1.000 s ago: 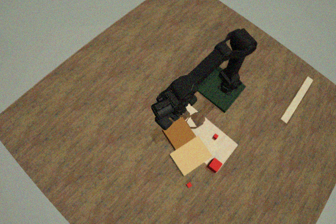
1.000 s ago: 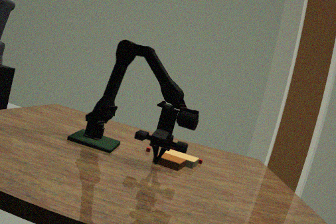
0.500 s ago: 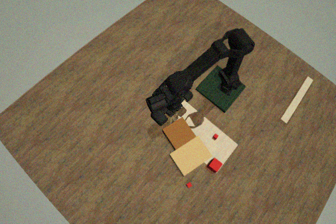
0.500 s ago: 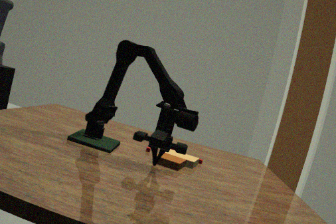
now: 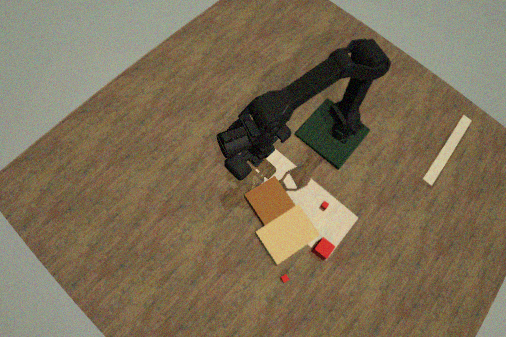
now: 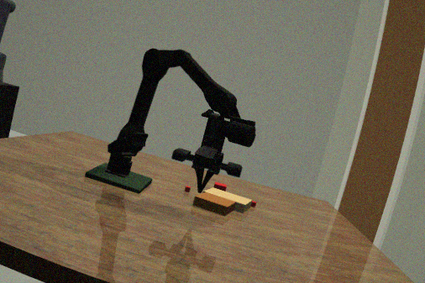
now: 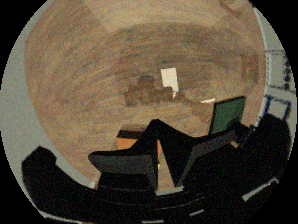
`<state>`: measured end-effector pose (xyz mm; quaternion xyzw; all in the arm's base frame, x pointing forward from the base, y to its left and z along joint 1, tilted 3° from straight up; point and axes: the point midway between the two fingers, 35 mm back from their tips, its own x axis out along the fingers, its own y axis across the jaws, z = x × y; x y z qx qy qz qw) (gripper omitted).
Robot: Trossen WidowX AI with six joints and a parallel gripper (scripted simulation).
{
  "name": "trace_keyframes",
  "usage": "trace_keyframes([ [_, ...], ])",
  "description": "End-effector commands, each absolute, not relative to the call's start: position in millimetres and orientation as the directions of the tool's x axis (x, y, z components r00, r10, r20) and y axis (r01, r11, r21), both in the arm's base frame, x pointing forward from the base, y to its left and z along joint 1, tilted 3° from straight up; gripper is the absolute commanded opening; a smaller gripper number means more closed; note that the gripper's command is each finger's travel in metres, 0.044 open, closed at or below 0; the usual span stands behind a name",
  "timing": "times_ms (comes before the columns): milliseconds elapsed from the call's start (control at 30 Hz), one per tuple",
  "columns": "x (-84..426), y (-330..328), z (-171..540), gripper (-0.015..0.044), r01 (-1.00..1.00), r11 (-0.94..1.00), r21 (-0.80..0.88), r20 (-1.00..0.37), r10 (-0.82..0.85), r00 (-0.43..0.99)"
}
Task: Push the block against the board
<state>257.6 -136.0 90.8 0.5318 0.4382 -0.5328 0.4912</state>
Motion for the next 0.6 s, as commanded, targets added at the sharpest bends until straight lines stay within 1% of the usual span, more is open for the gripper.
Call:
trace_keyframes([
  [0,257,-135,97,0.0,0.989,-0.135,0.057,-0.997,-0.056,0.05],
  [100,263,-135,95,0.0,0.995,-0.083,0.058,-0.997,-0.059,0.053],
  [333,287,-128,99,0.0,0.987,0.156,0.045,-0.997,-0.058,0.055],
  [567,311,-116,101,0.0,0.924,0.382,0.03,-0.997,-0.053,0.055],
])
